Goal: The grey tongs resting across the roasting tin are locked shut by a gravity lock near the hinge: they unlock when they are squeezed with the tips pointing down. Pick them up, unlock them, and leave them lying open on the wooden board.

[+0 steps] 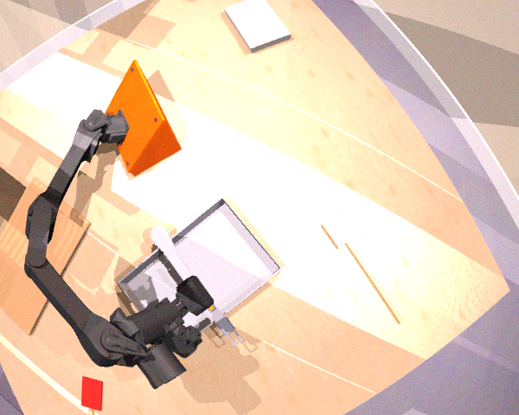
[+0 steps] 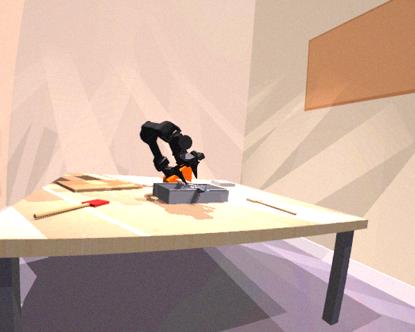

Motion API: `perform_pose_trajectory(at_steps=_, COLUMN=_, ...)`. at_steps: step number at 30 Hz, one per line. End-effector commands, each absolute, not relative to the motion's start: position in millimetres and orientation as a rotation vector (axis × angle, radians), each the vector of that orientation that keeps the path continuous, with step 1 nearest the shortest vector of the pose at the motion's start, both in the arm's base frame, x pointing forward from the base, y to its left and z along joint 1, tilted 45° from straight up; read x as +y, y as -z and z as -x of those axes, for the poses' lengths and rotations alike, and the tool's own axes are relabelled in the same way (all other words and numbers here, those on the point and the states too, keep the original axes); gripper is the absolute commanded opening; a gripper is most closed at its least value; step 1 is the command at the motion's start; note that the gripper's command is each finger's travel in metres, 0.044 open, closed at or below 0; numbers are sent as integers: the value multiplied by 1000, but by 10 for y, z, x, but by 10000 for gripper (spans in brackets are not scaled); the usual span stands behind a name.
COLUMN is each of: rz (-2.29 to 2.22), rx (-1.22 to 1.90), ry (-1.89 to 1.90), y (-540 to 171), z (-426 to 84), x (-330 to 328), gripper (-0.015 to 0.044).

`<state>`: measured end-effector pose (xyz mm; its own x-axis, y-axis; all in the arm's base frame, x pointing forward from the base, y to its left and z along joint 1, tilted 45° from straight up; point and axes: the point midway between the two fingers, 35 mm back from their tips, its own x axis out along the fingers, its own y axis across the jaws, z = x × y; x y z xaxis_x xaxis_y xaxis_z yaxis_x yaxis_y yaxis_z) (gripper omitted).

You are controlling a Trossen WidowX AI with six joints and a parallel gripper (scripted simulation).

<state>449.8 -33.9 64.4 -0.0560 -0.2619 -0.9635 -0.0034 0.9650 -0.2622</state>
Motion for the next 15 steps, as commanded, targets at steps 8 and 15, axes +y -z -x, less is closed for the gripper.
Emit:
perform_pose_trajectory(at_steps=8, rz=208, rx=1628, ry=208, y=-438, z=-4473, x=-390, gripper=260)
perform_pose_trajectory(at_steps=15, rz=208, rx=1628, ry=209, y=-327, z=-4465, x=-419, gripper=260)
